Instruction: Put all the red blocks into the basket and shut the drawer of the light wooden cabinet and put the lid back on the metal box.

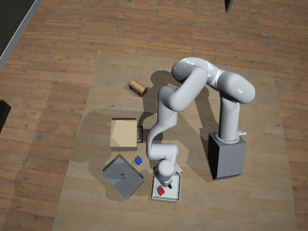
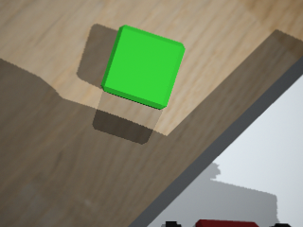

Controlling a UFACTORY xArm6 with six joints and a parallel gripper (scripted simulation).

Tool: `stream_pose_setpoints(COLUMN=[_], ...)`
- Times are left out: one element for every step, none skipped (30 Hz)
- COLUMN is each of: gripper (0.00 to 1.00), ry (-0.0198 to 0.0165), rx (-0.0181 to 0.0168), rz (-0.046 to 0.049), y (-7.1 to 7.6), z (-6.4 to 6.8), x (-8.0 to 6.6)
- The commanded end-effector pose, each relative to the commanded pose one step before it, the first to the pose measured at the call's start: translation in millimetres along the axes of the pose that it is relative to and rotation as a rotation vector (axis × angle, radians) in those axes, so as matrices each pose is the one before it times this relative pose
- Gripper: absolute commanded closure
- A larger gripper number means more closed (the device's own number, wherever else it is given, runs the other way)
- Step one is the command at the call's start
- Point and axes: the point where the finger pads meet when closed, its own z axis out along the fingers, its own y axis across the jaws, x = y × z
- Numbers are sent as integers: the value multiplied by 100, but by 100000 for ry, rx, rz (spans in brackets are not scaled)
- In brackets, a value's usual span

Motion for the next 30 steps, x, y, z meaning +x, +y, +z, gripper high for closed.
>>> stream_pose_setpoints(gripper=[52, 52, 52, 52, 52, 52, 52, 52, 52, 52, 52, 52, 52, 52, 52, 52, 52, 52, 52, 52, 52, 52, 52, 52, 52, 52, 52, 52, 52, 52], ry=[-338, 0, 0, 0, 0, 0, 0, 0, 0, 0, 0, 0, 0, 0, 0, 0, 0, 0, 0, 0, 0, 0, 0, 0, 0, 0, 0, 0, 0, 0], rx=[8, 0, 0, 0, 0, 0, 0, 0, 0, 0, 0, 0, 0, 0, 0, 0, 0, 0, 0, 0, 0, 0, 0, -1, -1, 1, 0, -1, 0, 0], rz=[81, 0, 0, 0, 0, 0, 0, 0, 0, 0, 0, 0, 0, 0, 0, 0, 0, 0, 0, 0, 0, 0, 0, 0, 0, 0, 0, 0, 0, 0], y=[-30, 0, 0, 0, 0, 0, 0, 0, 0, 0, 0, 0, 0, 0, 0, 0, 0, 0, 0, 0, 0, 0, 0, 0, 0, -1, 0, 0, 0, 0], z=[-122, 0, 0, 0, 0, 0, 0, 0, 0, 0, 0, 0, 0, 0, 0, -1, -4, -12, -22, -35, -50, -68, -87, -107, -129, -151, -174, -197, 0, 0], x=[-144, 0, 0, 0, 0, 0, 0, 0, 0, 0, 0, 0, 0, 0, 0, 0, 0, 0, 0, 0, 0, 0, 0, 0, 0, -1, 0, 0, 0, 0])
